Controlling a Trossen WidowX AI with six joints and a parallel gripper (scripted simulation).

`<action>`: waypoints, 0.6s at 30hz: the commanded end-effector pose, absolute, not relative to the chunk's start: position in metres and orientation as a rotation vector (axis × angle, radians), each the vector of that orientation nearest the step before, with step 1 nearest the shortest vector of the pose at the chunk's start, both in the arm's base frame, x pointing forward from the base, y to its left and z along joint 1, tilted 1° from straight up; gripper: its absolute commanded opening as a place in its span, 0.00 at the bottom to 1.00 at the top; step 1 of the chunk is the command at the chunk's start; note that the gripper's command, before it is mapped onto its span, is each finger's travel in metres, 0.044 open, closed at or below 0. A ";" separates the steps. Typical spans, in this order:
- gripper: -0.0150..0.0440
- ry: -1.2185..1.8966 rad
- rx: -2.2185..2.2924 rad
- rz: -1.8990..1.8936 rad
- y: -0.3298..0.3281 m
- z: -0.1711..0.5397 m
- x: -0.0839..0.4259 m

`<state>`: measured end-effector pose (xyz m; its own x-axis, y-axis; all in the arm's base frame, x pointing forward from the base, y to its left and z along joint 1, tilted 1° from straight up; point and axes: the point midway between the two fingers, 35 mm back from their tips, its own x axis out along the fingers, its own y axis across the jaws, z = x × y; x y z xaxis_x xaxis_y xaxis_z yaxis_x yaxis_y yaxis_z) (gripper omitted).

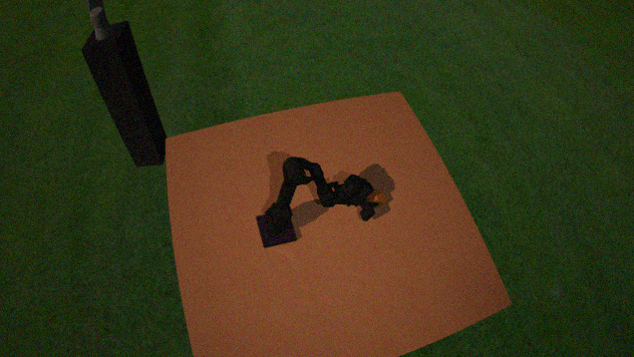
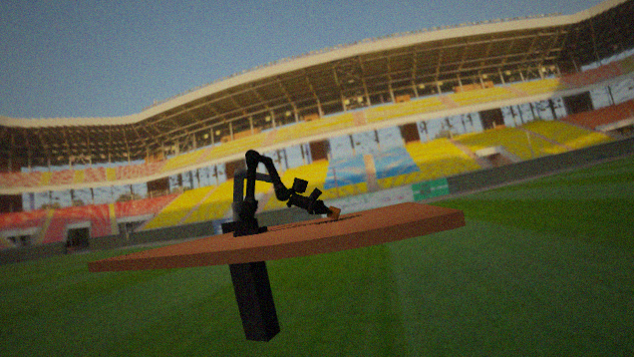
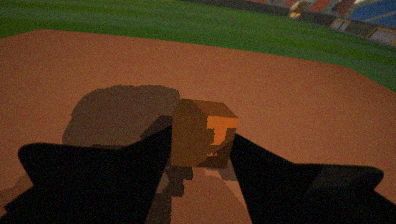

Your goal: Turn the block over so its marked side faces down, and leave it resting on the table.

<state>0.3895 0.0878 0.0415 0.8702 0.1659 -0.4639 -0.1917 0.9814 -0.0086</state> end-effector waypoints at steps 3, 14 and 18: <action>0.65 0.473 -0.060 0.183 0.087 0.043 0.390; 1.00 0.473 -0.060 0.183 0.087 0.043 0.390; 1.00 0.473 -0.060 0.183 0.087 0.043 0.390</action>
